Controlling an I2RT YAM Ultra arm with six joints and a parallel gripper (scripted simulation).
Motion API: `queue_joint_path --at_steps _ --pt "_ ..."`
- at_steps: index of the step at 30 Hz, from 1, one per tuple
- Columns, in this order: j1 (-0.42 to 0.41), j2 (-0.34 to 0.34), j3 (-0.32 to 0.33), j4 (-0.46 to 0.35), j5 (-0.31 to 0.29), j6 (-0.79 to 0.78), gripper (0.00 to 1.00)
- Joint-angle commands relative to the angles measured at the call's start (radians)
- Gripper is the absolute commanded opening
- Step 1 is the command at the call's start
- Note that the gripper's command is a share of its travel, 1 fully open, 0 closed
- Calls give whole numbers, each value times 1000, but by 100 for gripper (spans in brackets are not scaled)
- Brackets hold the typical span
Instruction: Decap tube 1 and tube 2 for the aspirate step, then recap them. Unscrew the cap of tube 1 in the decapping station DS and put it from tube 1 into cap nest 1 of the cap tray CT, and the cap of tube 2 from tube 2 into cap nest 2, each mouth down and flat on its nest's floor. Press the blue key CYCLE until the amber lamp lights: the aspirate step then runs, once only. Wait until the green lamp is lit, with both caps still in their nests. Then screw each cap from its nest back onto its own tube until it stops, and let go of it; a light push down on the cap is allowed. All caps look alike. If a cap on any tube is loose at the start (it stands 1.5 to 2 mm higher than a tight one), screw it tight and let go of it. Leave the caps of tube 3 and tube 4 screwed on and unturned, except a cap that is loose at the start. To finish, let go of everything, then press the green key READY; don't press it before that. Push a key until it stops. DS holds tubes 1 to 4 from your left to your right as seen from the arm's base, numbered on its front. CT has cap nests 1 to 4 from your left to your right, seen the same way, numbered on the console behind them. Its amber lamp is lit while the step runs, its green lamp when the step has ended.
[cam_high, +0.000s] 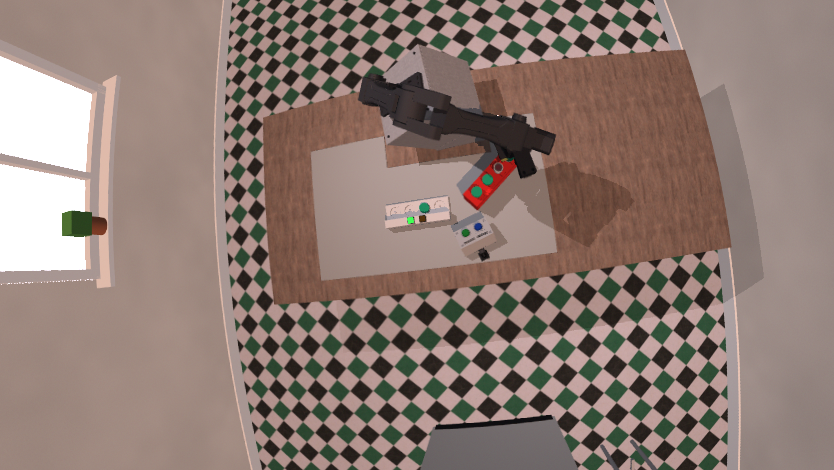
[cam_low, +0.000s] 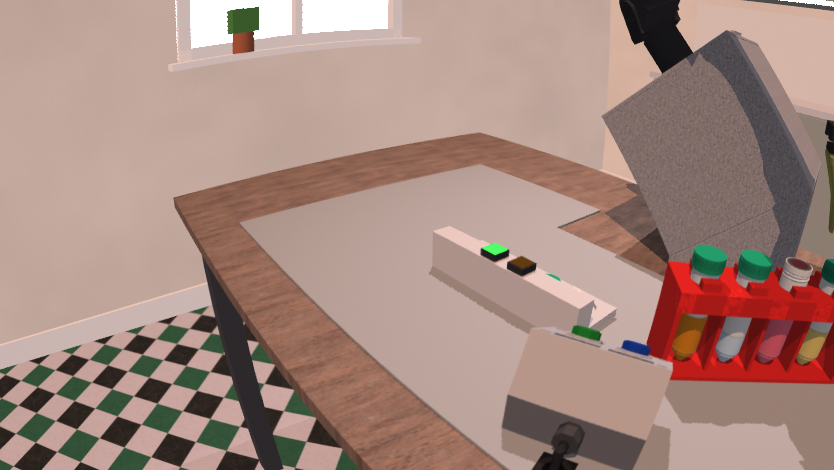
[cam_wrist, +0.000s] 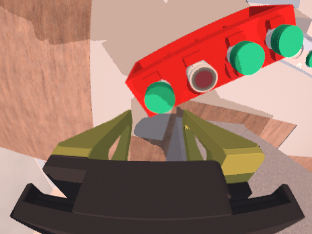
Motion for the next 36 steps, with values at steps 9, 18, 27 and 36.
queue_joint_path --at_steps 9,18,27,36 --pt "-150 -224 -263 102 82 50 47" --pt "-288 -386 -415 164 145 -92 47" --pt "-478 -588 -538 207 215 -308 47" --pt "-629 -731 -577 215 253 -492 47"
